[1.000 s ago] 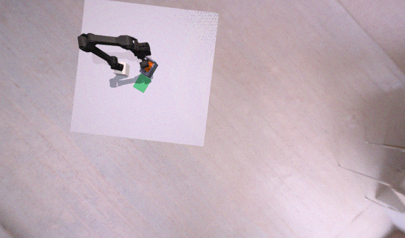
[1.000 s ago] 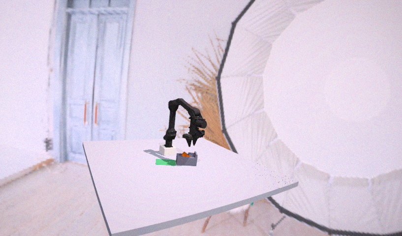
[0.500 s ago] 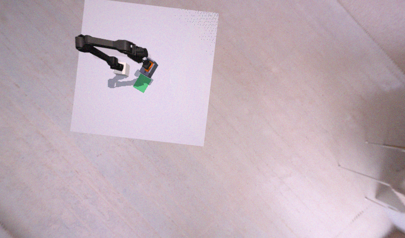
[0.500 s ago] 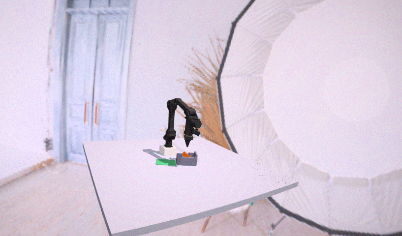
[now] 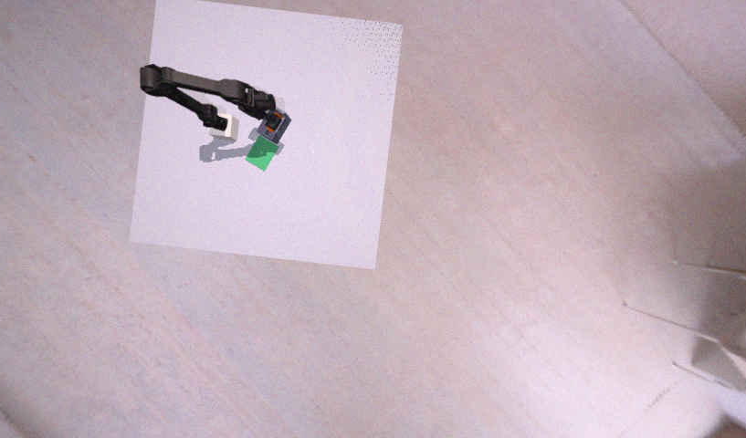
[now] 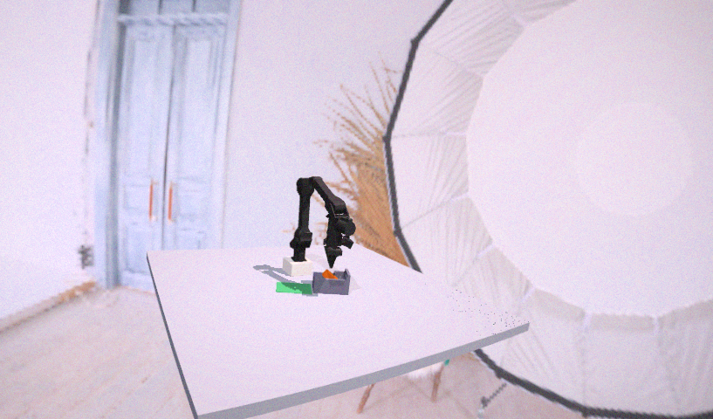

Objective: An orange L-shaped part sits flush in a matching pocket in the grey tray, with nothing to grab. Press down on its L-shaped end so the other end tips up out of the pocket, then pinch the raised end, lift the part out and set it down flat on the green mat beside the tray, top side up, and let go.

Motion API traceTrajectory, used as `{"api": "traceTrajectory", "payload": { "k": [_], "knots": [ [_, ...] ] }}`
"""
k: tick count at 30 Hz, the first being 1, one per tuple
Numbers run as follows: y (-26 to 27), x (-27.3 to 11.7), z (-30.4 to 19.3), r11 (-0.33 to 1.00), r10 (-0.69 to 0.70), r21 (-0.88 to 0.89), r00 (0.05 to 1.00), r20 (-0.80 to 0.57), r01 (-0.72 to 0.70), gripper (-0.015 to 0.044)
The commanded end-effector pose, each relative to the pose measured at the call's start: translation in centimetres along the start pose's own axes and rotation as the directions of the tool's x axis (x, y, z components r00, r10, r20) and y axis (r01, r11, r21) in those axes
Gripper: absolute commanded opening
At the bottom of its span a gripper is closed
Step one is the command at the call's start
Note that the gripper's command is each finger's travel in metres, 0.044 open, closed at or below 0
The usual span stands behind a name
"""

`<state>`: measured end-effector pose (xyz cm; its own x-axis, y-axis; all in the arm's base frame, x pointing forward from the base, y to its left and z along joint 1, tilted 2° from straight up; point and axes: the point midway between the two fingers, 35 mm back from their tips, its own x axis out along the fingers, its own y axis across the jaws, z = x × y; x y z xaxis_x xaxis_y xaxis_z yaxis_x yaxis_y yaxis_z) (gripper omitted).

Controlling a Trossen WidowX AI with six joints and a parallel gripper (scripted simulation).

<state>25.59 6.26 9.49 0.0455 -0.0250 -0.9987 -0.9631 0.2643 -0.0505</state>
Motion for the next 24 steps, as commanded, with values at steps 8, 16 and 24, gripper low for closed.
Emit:
{"api": "traceTrajectory", "payload": {
  "k": [8,16,24],
  "knots": [
    [-0.1,1.7,0.0,1.000,-0.001,-0.004,1.000,-0.001,0.001,0.0280],
    [-0.1,3.0,0.0,1.000,0.000,-0.004,1.000,-0.001,0.000,0.0280],
    [0.0,4.3,0.0,1.000,0.000,-0.004,1.000,-0.001,0.000,0.0280]
  ]
}}
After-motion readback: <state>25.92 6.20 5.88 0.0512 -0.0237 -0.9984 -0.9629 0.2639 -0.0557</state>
